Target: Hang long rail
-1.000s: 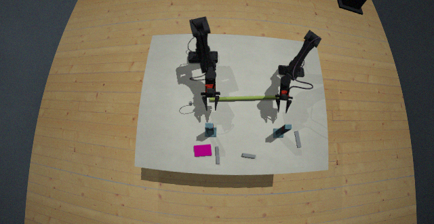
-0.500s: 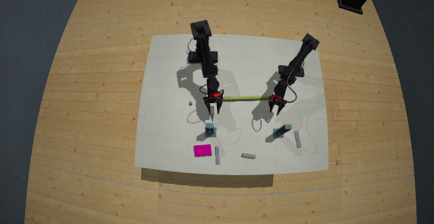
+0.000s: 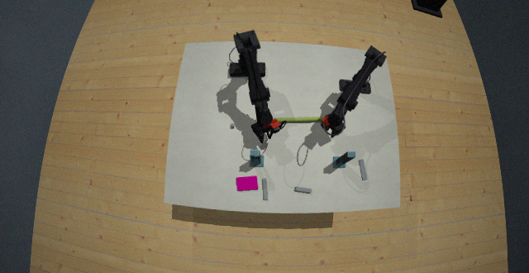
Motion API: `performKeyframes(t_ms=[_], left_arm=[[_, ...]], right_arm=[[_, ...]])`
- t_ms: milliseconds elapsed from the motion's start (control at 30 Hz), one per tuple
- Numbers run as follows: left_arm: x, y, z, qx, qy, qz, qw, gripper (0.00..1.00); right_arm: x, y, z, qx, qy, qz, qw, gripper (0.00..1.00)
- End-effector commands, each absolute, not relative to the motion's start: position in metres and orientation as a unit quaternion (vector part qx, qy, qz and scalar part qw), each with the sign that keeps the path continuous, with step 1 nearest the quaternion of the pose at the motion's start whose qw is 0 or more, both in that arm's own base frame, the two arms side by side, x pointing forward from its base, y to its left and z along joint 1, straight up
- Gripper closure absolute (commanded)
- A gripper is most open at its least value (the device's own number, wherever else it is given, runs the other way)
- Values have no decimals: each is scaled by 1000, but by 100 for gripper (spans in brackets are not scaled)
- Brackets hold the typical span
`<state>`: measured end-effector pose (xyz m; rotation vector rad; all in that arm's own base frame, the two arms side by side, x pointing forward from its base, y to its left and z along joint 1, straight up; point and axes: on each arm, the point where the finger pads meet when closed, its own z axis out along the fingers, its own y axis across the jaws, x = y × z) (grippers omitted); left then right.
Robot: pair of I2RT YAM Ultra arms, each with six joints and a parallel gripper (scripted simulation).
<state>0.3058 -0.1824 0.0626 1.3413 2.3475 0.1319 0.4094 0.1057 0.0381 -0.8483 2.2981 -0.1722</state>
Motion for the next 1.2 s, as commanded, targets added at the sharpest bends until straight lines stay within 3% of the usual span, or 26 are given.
performKeyframes(t_ms=[0, 833, 1167], left_arm=[[290, -182, 58, 538, 830, 27, 142, 52], [223, -174, 51, 670, 732, -97, -78, 52], [226, -172, 49, 667, 734, -95, -79, 52]], right_arm=[[397, 116, 27, -413, 874, -58, 251, 52], [322, 128, 25, -676, 734, 64, -33, 52], [308, 139, 17, -720, 683, 87, -88, 52]])
